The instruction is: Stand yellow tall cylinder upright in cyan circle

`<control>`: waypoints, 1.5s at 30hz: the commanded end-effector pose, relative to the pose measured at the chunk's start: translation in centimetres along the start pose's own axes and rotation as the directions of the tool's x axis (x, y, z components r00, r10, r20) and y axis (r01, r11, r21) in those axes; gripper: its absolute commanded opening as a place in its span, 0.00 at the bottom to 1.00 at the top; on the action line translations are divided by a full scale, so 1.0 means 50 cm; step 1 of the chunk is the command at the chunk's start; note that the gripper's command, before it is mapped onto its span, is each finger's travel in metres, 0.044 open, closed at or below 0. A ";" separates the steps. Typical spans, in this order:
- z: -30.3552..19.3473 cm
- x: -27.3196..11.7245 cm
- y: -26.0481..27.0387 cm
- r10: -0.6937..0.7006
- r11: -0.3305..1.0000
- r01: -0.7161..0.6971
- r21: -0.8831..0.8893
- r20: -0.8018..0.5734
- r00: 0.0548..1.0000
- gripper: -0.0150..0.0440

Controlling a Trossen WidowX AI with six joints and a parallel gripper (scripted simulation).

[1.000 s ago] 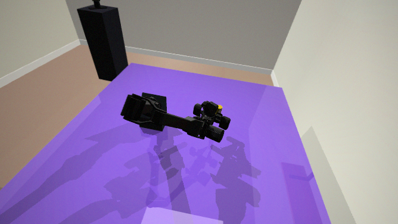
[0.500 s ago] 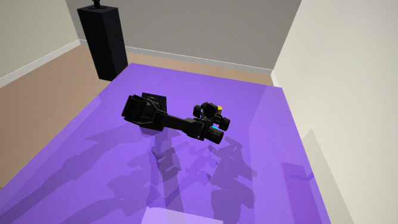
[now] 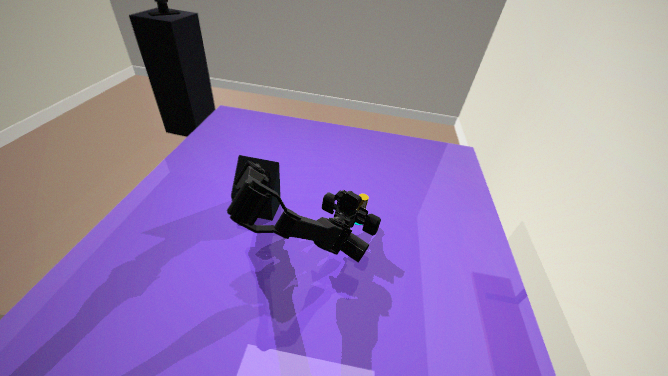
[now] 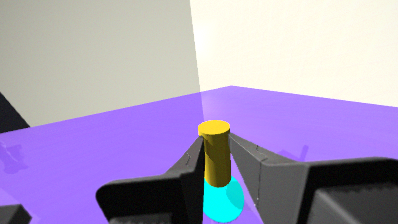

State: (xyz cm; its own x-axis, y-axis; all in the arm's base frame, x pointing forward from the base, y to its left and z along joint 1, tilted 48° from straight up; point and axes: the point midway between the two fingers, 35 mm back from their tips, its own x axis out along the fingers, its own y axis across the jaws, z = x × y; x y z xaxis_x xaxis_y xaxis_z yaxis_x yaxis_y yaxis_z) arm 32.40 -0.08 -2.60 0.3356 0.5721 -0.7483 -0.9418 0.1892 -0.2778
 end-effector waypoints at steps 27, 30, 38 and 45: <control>-0.059 0.002 -0.003 0.001 1.000 -0.001 0.005 -0.001 1.000 0.79; -0.059 0.002 -0.003 0.001 1.000 -0.001 0.005 -0.001 1.000 0.92; -0.019 -0.001 -0.007 0.001 1.000 -0.001 0.001 -0.002 1.000 0.93; 0.092 -0.008 -0.004 -0.004 1.000 0.004 -0.007 0.007 1.000 0.93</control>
State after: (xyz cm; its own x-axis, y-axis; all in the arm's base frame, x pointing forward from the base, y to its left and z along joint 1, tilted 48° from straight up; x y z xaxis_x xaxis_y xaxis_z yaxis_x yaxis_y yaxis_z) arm 32.87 1.53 -0.94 0.3362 0.5773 -0.7441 -0.9414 0.1820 -0.2841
